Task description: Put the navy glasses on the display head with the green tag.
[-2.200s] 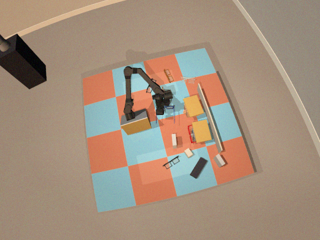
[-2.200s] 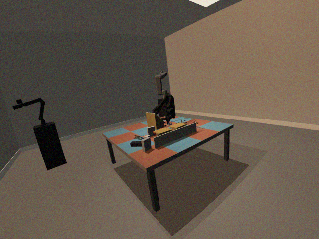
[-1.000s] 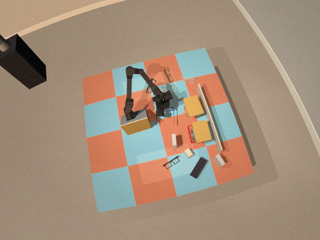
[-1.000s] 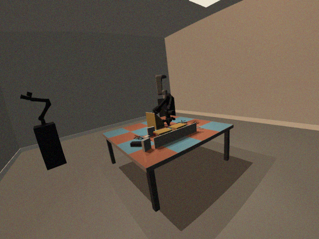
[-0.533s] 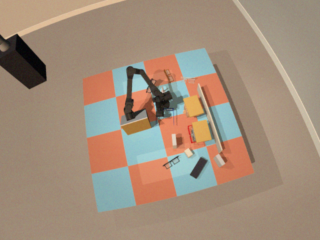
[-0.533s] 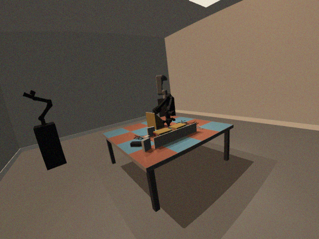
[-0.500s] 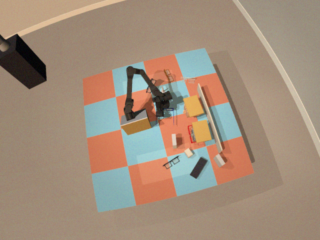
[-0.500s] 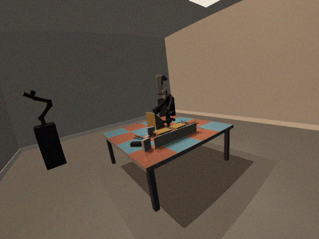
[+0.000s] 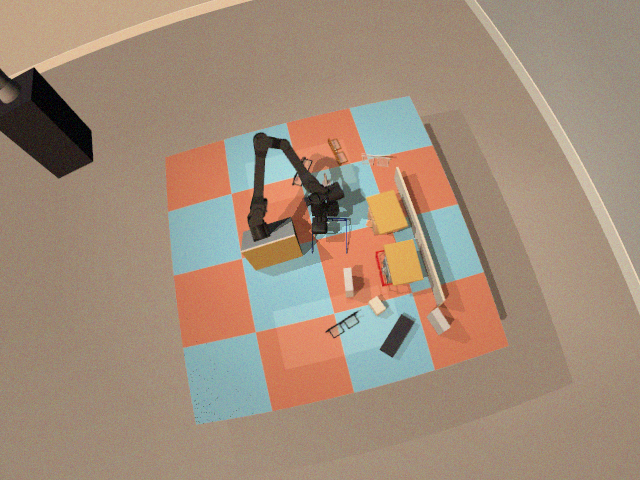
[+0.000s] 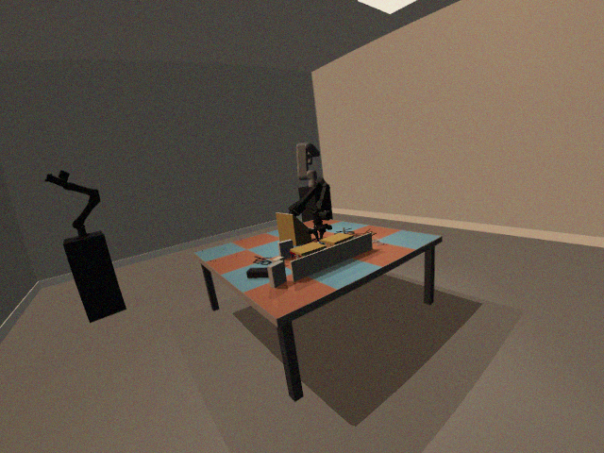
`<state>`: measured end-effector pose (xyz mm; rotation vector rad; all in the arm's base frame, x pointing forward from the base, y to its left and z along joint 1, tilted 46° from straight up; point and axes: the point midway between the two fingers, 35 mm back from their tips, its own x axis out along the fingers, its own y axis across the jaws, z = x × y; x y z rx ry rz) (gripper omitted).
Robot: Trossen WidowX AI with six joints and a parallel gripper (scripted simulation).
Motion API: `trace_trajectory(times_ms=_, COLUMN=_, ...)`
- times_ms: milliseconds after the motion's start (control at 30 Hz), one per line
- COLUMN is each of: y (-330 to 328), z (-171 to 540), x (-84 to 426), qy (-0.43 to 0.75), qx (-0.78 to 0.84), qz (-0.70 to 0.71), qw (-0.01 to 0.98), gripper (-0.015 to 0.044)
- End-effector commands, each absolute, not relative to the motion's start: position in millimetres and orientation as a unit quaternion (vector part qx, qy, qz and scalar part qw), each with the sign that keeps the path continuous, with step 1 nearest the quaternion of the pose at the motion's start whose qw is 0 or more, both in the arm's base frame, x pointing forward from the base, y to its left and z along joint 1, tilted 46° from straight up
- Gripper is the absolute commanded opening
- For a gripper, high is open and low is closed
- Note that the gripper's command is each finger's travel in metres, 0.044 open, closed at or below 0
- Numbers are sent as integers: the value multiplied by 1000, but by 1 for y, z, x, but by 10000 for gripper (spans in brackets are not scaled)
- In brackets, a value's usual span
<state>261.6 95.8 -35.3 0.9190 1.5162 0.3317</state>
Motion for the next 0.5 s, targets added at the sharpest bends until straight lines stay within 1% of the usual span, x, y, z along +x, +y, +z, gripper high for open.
trace_trajectory(times_ms=0, y=96, z=-35, x=261, qy=660, qx=399, qz=144, qw=620, gripper=107)
trace_trajectory(times_ms=467, y=90, z=-36, x=259, qy=660, qx=400, qz=145, qw=619, gripper=107)
